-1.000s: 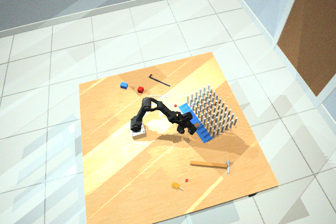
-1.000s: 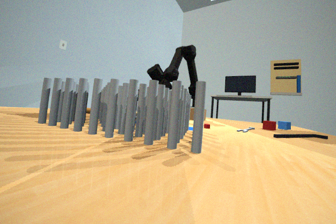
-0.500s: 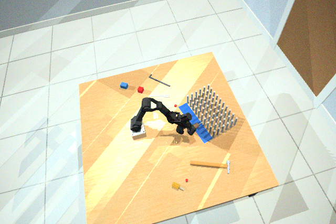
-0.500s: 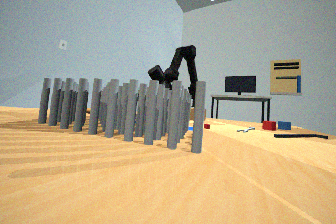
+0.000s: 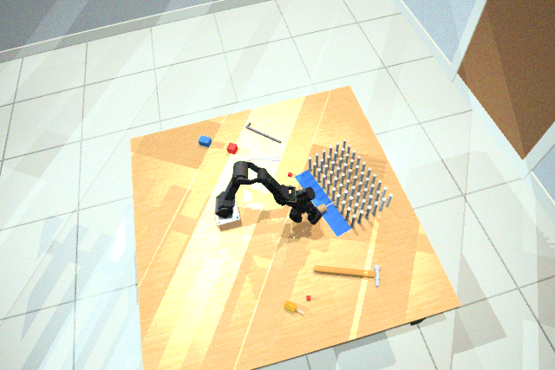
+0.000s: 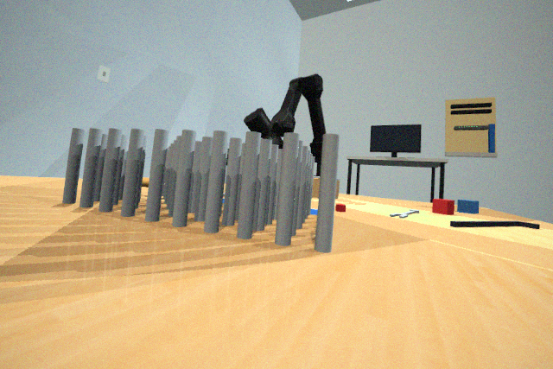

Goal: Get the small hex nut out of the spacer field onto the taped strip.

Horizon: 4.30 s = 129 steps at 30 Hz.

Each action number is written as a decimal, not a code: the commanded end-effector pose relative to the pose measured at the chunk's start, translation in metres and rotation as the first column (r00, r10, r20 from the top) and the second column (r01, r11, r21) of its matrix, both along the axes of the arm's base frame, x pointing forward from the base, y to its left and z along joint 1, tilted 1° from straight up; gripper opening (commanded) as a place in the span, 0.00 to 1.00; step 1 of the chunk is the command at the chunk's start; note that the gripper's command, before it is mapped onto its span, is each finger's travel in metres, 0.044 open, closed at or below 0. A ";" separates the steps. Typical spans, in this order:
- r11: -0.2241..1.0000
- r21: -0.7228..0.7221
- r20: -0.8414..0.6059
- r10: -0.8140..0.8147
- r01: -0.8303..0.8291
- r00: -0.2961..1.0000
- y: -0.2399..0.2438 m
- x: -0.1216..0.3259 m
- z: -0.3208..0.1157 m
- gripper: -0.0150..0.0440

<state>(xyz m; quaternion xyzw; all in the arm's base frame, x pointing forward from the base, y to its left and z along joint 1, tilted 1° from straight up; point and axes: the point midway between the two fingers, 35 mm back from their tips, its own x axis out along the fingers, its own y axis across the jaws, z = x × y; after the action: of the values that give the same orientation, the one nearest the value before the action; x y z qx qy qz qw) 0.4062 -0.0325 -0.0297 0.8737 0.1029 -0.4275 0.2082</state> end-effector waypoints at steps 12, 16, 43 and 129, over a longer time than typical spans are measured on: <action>1.000 -0.003 0.000 0.006 -0.006 1.000 -0.004 -0.009 0.001 0.25; 1.000 -0.003 -0.001 0.006 -0.006 1.000 -0.005 -0.012 0.000 0.25; 1.000 -0.004 -0.007 0.005 -0.005 1.000 -0.012 -0.029 -0.001 0.25; 1.000 -0.009 -0.020 0.002 -0.003 1.000 -0.036 -0.088 -0.002 0.25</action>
<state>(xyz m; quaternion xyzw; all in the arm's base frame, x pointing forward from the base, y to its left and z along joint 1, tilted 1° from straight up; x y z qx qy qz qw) 0.3217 -0.0675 -0.0323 0.8690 0.1039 -0.4361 0.2094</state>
